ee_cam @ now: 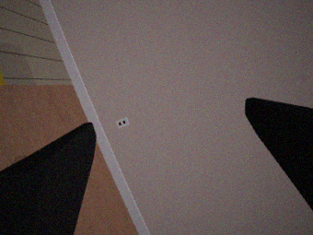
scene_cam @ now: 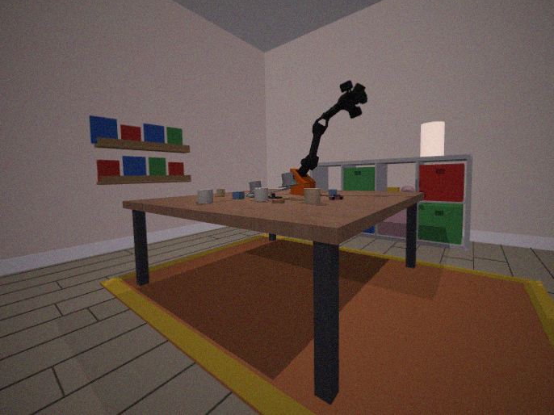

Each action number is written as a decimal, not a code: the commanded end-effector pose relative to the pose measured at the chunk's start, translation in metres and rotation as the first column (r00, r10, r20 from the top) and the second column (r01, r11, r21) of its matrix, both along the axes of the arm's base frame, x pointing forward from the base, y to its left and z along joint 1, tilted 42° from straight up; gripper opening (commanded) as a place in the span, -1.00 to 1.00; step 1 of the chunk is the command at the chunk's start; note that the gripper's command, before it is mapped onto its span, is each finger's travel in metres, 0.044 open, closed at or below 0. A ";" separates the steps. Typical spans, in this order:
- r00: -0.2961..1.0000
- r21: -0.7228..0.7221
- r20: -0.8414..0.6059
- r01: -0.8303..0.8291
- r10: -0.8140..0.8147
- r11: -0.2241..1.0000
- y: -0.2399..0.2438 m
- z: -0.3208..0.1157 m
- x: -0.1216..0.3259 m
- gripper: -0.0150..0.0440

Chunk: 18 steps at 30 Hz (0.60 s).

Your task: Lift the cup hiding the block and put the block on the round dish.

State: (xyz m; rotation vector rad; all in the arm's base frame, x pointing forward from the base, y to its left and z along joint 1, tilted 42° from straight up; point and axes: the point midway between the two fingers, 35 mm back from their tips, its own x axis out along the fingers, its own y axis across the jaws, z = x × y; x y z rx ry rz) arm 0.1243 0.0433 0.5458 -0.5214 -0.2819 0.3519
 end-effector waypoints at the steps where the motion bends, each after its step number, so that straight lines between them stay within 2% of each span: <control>1: 0.999 -0.080 -0.040 0.021 -0.024 0.997 0.016 -0.019 0.015 1.00; 10: 0.983 -0.225 -0.162 0.048 -0.086 0.973 0.038 -0.068 0.054 1.00; 18: 0.939 -0.262 -0.297 0.097 -0.176 0.960 0.033 -0.111 0.087 1.00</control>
